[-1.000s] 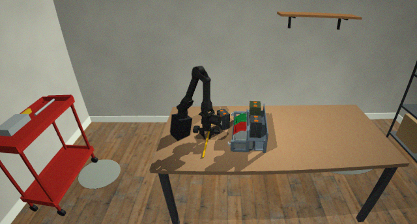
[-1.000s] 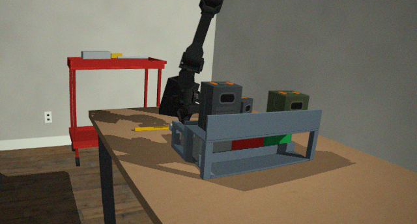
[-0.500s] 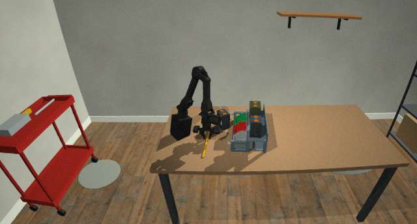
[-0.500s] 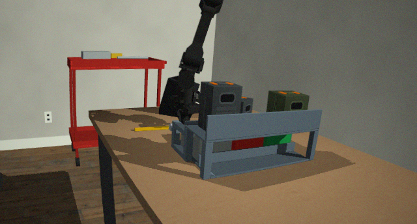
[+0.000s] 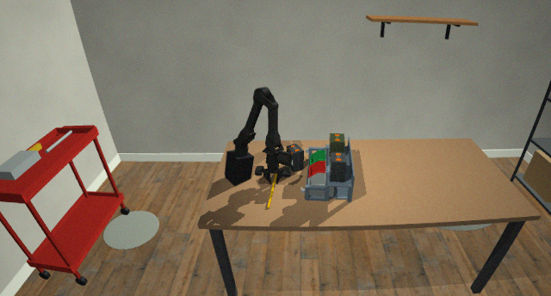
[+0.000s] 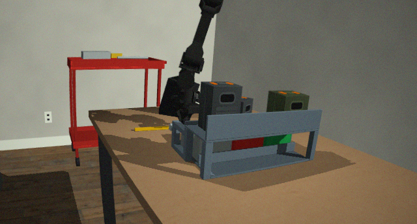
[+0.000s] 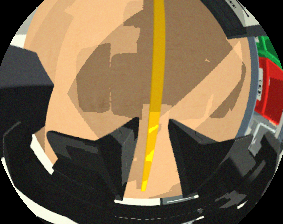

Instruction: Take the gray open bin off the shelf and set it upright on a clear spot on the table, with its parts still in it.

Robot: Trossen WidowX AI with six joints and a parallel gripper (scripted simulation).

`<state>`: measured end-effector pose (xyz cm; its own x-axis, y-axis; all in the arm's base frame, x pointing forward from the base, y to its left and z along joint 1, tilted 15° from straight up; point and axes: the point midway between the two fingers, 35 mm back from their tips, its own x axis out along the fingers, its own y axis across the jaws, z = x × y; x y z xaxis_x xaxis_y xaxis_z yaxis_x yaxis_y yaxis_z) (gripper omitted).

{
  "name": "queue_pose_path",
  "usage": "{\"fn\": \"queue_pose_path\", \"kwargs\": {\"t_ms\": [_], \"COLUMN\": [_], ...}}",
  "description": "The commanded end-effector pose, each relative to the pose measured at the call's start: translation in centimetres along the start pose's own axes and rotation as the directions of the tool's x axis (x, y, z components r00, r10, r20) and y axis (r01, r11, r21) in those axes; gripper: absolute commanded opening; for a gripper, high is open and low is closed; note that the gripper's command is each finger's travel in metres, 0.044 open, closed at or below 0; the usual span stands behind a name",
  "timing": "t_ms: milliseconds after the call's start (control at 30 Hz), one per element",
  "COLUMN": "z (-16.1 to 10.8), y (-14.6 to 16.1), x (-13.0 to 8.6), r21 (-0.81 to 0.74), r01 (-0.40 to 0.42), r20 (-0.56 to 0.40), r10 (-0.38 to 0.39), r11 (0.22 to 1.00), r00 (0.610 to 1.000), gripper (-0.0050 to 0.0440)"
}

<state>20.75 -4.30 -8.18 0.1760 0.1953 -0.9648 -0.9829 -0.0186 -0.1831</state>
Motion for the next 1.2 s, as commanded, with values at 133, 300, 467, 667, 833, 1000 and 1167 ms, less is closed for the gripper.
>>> {"fn": "queue_pose_path", "kwargs": {"t_ms": [133, 300, 467, 667, 833, 1000, 1167], "z": [-0.1, -0.1, -0.1, -0.1, -0.1, -0.1, -0.1], "y": [-0.4, -0.4, -0.3, -0.3, -0.3, -0.3, -0.4], "x": [-0.2, -0.2, -5.7, -5.7, -5.7, -8.6, -9.4], "r21": [-0.003, -0.003, -0.003, -0.003, -0.003, -0.002, -0.004], "r01": [0.012, 0.012, 0.012, 0.012, 0.012, 0.011, 0.013], "r20": [-0.005, -0.005, -0.005, -0.005, -0.005, -0.006, -0.007], "r10": [-0.012, -0.012, -0.012, -0.012, -0.012, -0.011, -0.013], "r11": [1.000, 1.000, 1.000, 1.000, 1.000, 1.000, 1.000], "r00": [1.000, 1.000, 1.000, 1.000, 1.000, 1.000, 1.000], "gripper": [0.0150, 0.0150, 0.0150, 0.0150, 0.0150, 0.0150, 0.0150]}}
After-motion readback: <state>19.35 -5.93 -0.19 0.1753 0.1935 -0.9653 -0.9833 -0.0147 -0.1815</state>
